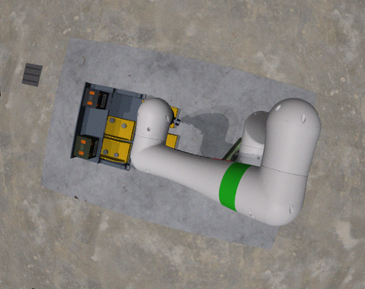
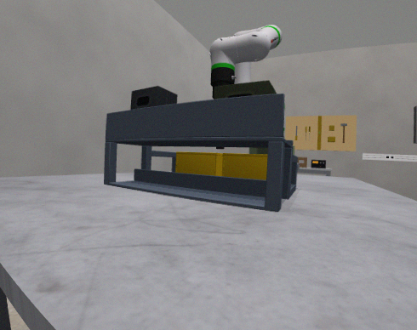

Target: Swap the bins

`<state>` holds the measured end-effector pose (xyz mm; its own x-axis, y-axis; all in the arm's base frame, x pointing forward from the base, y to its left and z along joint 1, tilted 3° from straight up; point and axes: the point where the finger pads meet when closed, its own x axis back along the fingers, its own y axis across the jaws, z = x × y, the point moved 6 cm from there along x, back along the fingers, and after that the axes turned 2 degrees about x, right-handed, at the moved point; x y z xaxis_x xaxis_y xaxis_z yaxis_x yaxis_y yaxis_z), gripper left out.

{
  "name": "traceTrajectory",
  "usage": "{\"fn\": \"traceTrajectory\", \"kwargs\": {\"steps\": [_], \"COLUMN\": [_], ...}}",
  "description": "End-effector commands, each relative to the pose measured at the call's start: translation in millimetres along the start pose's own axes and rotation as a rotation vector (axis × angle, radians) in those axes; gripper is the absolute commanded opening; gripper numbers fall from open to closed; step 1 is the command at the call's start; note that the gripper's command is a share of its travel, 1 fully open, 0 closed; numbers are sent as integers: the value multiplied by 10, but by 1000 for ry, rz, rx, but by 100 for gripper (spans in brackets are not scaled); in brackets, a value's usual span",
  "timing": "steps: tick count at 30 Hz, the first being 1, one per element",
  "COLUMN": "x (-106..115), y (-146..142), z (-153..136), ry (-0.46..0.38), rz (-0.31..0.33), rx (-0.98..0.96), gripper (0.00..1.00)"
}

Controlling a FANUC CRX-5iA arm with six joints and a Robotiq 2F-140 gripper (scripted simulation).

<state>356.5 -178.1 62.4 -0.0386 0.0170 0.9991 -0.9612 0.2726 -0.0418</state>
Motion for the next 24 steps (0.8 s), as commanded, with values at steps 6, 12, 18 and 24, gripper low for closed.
{"fn": "traceTrajectory", "kwargs": {"steps": [6, 12, 18, 24], "x": [199, 366, 430, 447], "y": [-325, -572, -660, -689], "z": [-223, -416, -493, -523], "ry": [2, -20, -32, -18], "rz": [2, 5, 3, 0], "rx": [-460, -751, -1017, -1282], "gripper": [10, 10, 10, 10]}}
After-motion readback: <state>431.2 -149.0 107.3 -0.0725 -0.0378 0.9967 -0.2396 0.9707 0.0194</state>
